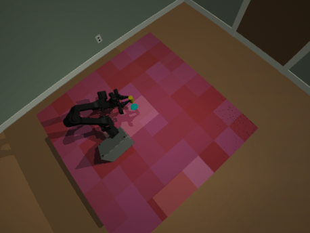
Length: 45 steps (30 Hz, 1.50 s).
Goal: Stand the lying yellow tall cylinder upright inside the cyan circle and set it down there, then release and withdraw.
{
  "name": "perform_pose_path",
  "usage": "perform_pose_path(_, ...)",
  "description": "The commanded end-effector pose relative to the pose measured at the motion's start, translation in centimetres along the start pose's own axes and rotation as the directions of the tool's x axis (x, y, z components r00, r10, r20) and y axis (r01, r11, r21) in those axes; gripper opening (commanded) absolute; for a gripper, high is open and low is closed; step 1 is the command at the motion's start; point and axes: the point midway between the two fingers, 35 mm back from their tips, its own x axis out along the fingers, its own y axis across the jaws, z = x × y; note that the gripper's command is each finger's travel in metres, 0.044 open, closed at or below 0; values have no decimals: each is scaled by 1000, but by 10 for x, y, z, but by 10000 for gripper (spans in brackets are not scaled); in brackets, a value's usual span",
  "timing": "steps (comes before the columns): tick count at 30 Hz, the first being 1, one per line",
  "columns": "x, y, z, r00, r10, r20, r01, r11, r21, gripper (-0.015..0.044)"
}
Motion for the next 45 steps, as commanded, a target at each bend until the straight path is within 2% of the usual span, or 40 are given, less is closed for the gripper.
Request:
perform_pose_path(1, 1, 2, -7, 1000, -3, 2, 3, 1000, 4, 105)
perform_pose_path(45, 7, -2, -94, 1000, -2, 0, 2, 1000, -3, 105)
